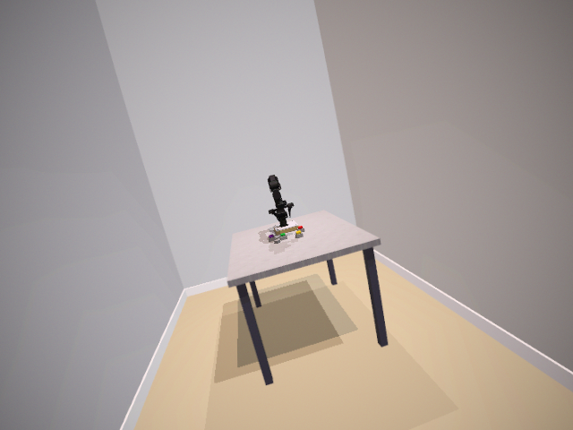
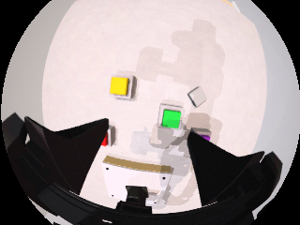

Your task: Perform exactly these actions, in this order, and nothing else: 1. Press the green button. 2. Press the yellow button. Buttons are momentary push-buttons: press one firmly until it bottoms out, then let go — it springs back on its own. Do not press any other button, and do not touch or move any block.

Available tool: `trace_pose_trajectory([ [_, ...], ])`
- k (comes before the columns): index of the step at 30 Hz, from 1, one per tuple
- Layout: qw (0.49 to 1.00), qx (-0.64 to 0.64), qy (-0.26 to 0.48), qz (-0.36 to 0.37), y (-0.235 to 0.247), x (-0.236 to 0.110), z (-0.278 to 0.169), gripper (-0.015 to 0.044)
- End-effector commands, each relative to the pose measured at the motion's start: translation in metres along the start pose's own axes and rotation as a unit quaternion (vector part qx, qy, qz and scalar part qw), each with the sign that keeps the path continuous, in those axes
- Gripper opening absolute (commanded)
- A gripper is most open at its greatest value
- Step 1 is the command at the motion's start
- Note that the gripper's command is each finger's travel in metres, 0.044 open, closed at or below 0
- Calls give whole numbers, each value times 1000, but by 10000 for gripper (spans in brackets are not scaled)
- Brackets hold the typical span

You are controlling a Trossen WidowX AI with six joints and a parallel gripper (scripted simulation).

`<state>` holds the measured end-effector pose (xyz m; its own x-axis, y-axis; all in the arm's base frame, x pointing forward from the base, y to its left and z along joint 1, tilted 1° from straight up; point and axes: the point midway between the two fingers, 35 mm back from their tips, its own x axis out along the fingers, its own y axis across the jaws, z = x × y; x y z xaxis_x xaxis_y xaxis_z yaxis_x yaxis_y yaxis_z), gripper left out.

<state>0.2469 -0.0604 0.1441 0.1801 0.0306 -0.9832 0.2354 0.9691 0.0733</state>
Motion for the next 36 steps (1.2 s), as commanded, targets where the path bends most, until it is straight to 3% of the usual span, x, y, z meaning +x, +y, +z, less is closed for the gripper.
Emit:
trace_pose_trajectory([
  [1, 996, -28, 71, -41, -37, 10, -8, 400],
  [7, 996, -28, 72, -41, -37, 10, -8, 400],
  [14, 996, -28, 72, -41, -42, 69, -17, 216],
  [22, 996, -28, 72, -41, -42, 71, -17, 20],
  [36, 996, -28, 72, -41, -43, 78, -18, 20],
])
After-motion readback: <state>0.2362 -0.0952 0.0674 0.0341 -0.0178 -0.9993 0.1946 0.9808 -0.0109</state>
